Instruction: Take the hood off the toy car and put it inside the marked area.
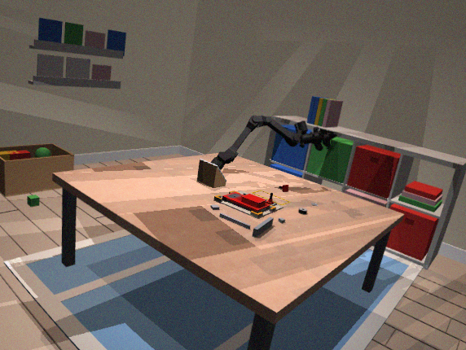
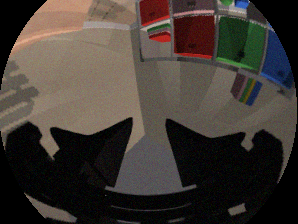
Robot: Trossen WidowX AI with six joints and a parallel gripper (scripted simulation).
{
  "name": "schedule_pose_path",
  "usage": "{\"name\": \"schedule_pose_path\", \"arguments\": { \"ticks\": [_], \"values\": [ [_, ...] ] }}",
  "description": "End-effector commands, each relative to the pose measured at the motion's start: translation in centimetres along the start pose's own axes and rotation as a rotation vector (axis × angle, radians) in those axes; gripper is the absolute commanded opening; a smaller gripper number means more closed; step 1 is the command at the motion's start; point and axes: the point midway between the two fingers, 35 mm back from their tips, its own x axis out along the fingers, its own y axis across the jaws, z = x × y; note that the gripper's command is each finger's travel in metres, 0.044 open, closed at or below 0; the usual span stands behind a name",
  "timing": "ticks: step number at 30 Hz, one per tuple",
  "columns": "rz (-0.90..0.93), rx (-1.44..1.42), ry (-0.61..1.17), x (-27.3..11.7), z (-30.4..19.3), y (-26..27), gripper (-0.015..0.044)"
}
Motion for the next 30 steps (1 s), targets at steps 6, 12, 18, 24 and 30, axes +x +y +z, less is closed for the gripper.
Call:
{"name": "schedule_pose_path", "arguments": {
  "ticks": [6, 12, 18, 24, 30],
  "values": [
    [0.109, 0.023, -0.115, 0.2, 2.7, 5.2, 0.0378],
    [0.280, 0.087, -0.235, -0.6, 5.1, 12.3, 0.0440],
    [0.458, 0.188, -0.302, -2.3, 6.2, 18.5, 0.0440],
    [0.629, 0.262, -0.350, -4.6, 7.0, 24.2, 0.0440],
    [0.863, 0.365, -0.386, -8.7, 7.4, 31.2, 0.0440]
  ]
}}
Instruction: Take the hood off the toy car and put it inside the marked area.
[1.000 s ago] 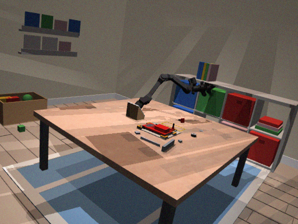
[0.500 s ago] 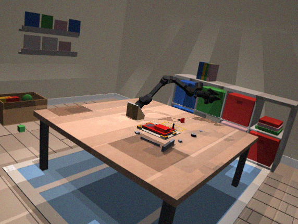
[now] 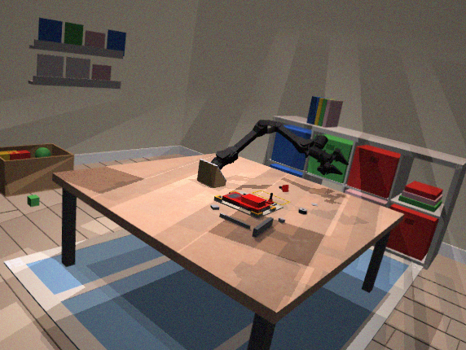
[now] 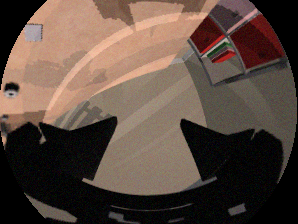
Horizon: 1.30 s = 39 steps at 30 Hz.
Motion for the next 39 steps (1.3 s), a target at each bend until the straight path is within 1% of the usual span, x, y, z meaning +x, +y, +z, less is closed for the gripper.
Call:
{"name": "schedule_pose_path", "arguments": {
  "ticks": [1, 3, 11, 20, 26, 31, 39],
  "values": [
    [0.133, 0.111, -0.024, 0.6, -1.1, 5.0, 0.0440],
    [0.161, 0.178, -0.018, 0.6, -1.8, 6.3, 0.0440],
    [0.427, 0.380, -0.025, -0.1, -3.7, 15.7, 0.0440],
    [0.736, 0.675, 0.022, -3.9, -6.0, 26.7, 0.0440],
    [0.969, 0.959, 0.087, -8.2, -6.7, 33.3, 0.0440],
    [1.156, 1.228, 0.167, -12.5, -6.7, 37.6, 0.0440],
    [1.458, 1.773, 0.365, -20.7, -5.9, 42.2, 0.0440]
  ]
}}
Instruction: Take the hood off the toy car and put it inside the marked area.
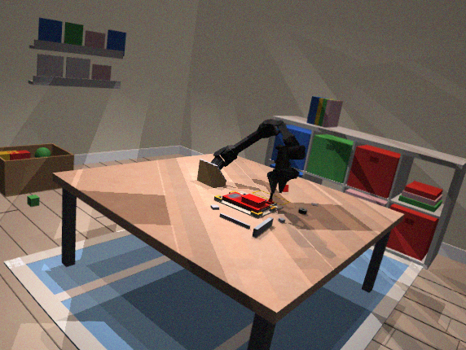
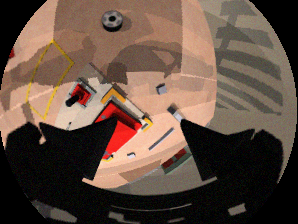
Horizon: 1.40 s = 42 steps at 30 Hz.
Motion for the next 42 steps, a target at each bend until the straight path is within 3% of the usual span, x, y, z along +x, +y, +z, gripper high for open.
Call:
{"name": "schedule_pose_path", "arguments": {
  "ticks": [1, 5, 7, 42],
  "values": [
    [0.167, 0.318, 0.013, 0.1, -4.3, 1.5, 0.0440],
    [0.373, 0.725, 0.031, -0.8, -8.1, 4.1, 0.0440],
    [0.411, 0.799, 0.034, -1.1, -8.6, 4.5, 0.0440],
    [0.411, 0.799, 0.033, 0.5, -8.4, 5.0, 0.0440]
  ]
}}
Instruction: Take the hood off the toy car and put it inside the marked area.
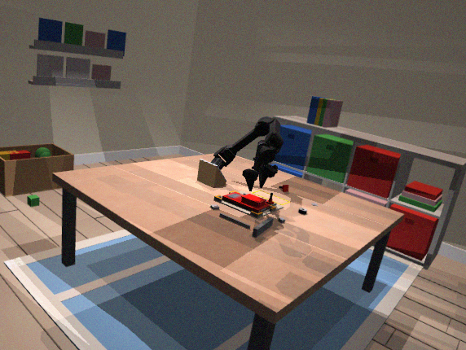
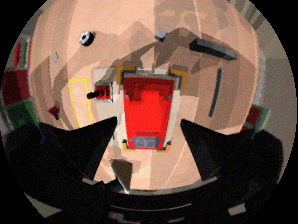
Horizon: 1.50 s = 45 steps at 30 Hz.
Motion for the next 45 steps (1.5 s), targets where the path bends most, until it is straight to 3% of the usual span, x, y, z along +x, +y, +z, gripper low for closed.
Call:
{"name": "schedule_pose_path", "arguments": {
  "ticks": [1, 45],
  "values": [
    [0.006, 0.005, -0.002, 0.5, 0.0, 0.1, 0.0440],
    [0.007, 0.005, -0.003, 3.7, -0.1, 0.1, 0.0440]
  ]
}}
